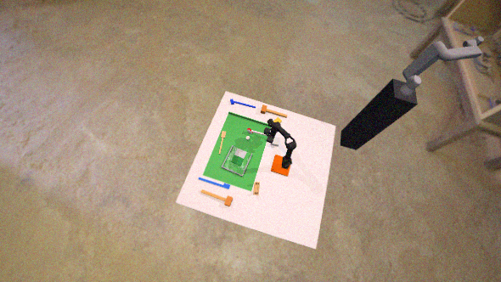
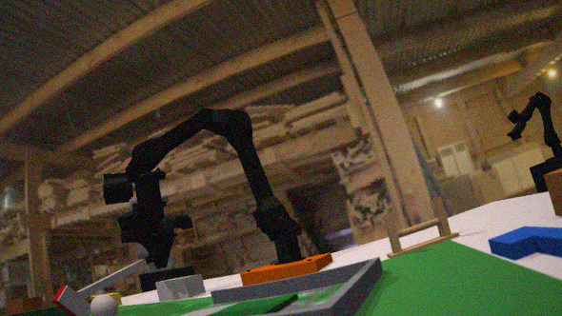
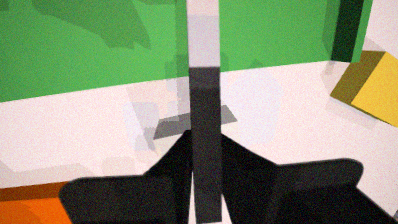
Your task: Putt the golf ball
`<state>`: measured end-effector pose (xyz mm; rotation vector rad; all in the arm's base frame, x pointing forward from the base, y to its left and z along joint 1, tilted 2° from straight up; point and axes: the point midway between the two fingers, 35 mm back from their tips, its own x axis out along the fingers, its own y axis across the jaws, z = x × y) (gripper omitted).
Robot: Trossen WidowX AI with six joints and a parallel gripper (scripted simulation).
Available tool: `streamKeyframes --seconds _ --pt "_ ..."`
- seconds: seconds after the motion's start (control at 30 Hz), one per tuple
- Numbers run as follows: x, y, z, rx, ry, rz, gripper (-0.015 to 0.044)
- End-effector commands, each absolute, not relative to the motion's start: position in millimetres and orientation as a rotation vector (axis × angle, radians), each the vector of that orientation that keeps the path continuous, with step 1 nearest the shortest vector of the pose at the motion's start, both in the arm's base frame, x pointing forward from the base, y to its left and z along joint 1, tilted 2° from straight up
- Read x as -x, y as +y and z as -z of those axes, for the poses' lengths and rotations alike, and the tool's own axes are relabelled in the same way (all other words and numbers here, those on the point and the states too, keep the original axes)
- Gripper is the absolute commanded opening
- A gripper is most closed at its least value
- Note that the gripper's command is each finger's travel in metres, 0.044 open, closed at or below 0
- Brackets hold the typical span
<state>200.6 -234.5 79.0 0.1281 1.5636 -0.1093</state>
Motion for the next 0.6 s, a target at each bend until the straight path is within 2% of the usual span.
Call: streamKeyframes --seconds 0.0,0.1,0.4,0.57 --pt "-200.6 -234.3 -79.1 -0.128 1.564 0.109 0.0000" --pt "-204.5 -225.3 -79.8 -0.128 1.563 0.109 0.0000" --pt "-223.4 -108.6 -82.6 -0.131 1.557 0.105 0.0000" --pt "-222.6 -100.3 -82.3 -0.131 1.557 0.105 0.0000"
